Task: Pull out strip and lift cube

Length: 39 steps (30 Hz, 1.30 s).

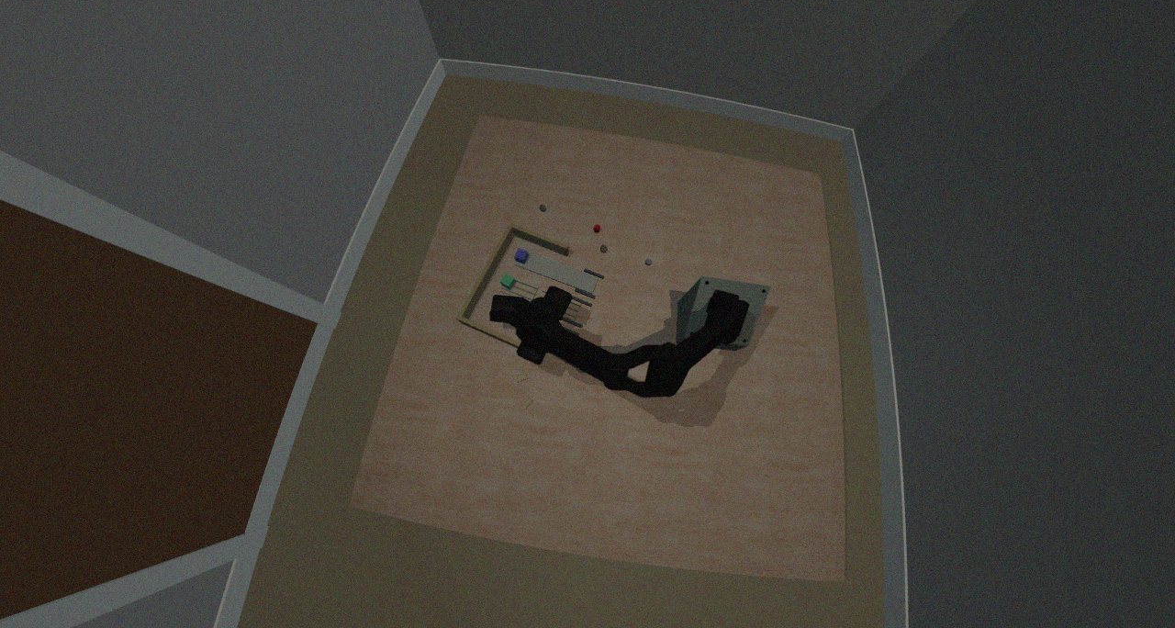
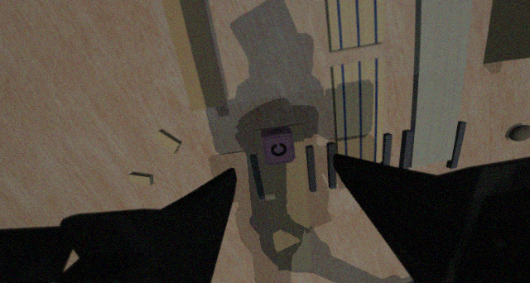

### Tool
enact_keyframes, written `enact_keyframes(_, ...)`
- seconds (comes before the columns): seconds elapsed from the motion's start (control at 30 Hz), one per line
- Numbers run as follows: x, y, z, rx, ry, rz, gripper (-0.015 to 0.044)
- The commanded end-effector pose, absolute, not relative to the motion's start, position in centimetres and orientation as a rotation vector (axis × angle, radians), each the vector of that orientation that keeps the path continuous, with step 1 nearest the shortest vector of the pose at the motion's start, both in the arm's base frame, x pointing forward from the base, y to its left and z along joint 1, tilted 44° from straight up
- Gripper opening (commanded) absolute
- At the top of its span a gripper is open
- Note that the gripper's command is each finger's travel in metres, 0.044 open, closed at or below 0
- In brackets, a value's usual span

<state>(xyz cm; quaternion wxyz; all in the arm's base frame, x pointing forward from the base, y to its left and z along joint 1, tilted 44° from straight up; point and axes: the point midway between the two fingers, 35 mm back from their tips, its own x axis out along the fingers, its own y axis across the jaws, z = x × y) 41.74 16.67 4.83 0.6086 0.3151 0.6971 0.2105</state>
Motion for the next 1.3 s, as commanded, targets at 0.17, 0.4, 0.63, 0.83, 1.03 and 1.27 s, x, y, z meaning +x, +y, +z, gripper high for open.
enact_keyframes(0.17, 42.1, 17.6, 4.0, 0.729, 1.606, 0.492, 0.025)
enact_keyframes(0.4, 42.1, 18.4, 3.2, 0.729, 1.606, 0.492, 0.025)
enact_keyframes(0.63, 42.0, 19.2, 2.4, 0.73, 1.606, 0.493, 0.025)
enact_keyframes(0.83, 41.9, 19.9, 1.7, 0.731, 1.606, 0.493, 0.025)
enact_keyframes(1.03, 41.8, 20.4, 1.2, 0.731, 1.606, 0.494, 0.025)
enact_keyframes(1.27, 41.8, 20.4, 1.4, 0.727, 1.604, 0.502, 0.0198)
